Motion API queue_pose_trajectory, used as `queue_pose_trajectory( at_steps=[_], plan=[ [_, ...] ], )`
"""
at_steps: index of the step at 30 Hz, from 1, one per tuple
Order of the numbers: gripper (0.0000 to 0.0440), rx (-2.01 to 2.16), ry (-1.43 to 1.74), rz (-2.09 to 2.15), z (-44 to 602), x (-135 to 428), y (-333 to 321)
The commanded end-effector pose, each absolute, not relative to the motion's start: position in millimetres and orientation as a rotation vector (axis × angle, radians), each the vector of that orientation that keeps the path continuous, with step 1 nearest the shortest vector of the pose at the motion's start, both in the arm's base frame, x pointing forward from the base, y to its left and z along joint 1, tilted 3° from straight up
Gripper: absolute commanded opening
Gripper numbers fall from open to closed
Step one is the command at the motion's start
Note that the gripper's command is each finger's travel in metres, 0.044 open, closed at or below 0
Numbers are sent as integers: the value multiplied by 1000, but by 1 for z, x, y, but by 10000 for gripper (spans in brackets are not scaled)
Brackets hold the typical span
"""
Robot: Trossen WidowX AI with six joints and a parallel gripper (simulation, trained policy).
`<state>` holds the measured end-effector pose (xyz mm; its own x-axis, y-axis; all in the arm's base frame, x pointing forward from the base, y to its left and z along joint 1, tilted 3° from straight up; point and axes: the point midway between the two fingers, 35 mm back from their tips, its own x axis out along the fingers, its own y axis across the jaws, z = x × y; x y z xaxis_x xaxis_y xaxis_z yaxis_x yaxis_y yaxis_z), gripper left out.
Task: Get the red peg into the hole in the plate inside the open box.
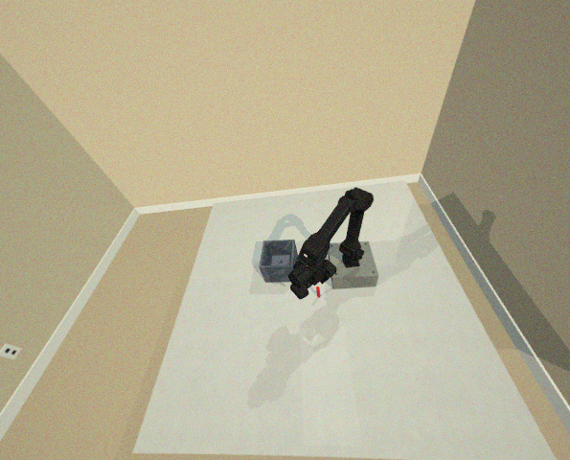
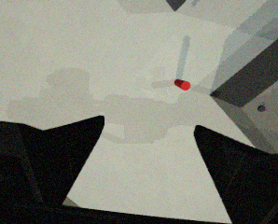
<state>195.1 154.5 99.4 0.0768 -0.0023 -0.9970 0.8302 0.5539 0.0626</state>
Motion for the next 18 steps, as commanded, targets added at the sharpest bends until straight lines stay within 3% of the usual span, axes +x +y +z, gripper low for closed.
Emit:
queue_pose_trajectory(
  at_steps=[1, 18],
  plan=[
    [427, 802, 1369, -815, 92, 187, 144],
    [404, 761, 1365, -1053, 53, 164, 113]
  ],
)
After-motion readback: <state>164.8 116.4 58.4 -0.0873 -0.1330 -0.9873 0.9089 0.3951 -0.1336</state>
